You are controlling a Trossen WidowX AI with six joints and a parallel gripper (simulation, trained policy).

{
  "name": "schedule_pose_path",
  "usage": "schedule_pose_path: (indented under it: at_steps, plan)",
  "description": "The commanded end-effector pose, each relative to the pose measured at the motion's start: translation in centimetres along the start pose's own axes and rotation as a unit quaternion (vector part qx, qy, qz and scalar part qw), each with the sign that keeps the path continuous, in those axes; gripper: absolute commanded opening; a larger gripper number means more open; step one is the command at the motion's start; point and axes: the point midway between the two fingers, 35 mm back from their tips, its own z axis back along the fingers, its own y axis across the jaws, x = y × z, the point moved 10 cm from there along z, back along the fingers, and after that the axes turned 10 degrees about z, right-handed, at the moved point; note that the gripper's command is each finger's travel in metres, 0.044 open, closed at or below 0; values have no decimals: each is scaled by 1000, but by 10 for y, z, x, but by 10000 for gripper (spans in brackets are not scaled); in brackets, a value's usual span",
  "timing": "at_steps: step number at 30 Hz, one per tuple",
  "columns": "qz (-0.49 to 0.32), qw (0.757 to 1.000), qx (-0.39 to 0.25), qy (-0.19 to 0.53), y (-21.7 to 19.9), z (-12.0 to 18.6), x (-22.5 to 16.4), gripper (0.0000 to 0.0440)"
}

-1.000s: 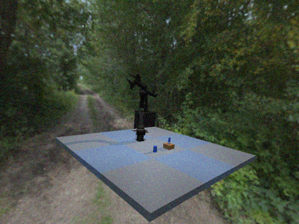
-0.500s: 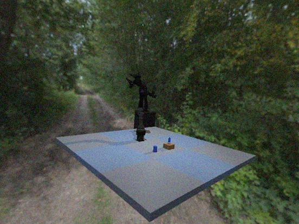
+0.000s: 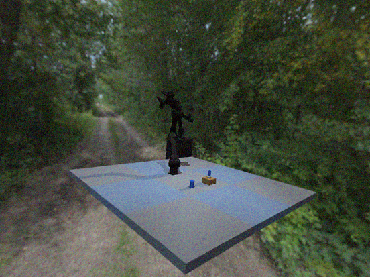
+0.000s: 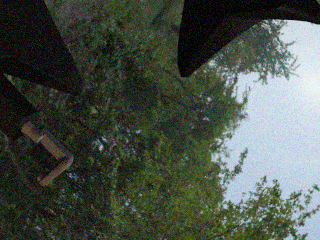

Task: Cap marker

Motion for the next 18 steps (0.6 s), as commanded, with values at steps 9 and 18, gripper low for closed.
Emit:
schedule_pose_path:
  at_steps: [9, 18]
  plan:
    - [15, 998, 43, 33, 12, -3, -14, 296]
    - [31, 995, 76, 63, 22, -4, -27, 297]
